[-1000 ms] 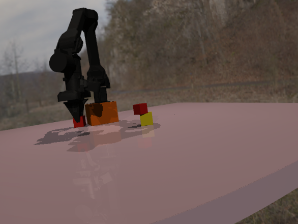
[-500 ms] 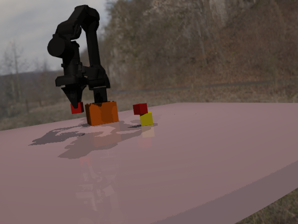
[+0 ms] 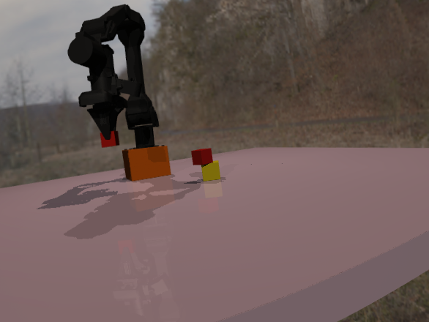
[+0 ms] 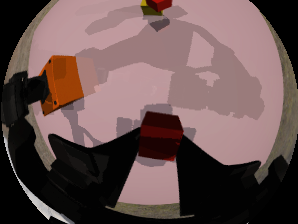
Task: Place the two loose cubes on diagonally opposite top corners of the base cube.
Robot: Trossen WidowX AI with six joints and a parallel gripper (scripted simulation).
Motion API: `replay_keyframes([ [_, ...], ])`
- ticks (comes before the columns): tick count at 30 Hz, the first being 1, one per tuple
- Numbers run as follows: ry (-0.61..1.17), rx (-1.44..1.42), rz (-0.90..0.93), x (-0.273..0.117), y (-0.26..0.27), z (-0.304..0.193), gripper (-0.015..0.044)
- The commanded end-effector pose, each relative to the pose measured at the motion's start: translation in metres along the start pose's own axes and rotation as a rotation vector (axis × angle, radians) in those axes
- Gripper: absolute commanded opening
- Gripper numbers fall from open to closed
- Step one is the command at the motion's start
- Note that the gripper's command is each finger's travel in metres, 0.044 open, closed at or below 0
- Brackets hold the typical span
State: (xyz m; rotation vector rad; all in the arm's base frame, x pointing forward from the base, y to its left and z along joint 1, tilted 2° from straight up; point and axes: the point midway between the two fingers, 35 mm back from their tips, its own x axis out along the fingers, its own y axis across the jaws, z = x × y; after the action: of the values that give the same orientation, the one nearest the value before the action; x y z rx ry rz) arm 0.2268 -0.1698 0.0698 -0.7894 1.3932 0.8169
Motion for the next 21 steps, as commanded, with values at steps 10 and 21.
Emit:
replay_keyframes([
  [10,-0.02,0.096,-0.004,-0.002,0.0,0.024,0.0105],
  [21,-0.019,0.235,-0.001,-0.002,-0.001,0.037,0.0105],
])
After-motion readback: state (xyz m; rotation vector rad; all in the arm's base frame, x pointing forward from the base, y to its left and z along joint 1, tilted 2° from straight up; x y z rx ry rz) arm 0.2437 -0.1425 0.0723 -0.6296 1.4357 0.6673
